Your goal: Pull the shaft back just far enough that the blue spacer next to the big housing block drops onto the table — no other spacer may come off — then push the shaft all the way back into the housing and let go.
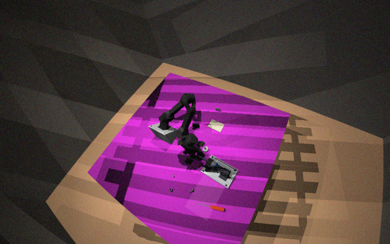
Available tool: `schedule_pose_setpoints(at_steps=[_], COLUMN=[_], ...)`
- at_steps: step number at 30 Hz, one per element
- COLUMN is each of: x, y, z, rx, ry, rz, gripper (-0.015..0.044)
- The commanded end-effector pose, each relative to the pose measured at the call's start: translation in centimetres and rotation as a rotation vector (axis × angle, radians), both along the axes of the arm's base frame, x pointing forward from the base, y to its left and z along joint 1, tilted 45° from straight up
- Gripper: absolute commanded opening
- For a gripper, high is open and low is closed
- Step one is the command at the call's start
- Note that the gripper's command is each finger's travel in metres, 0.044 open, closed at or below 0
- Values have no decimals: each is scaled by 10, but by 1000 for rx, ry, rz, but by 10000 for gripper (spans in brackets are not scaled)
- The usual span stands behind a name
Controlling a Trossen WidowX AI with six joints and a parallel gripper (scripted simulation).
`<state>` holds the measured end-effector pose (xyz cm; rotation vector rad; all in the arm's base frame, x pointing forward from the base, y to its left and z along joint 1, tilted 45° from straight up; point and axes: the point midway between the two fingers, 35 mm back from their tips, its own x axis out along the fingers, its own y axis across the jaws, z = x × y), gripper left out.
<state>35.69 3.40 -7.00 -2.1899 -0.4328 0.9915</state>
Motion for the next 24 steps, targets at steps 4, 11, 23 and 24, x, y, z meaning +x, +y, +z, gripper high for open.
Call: schedule_pose_setpoints(at_steps=[4,11,23,24], x=[-2,-3,-4,-4], y=[0,0,0,0], z=[0,0,0,0], rx=[-1,-1,-1,-1], ry=[0,0,0,0], rz=[3,3,3,3], gripper=[0,0,0,0])
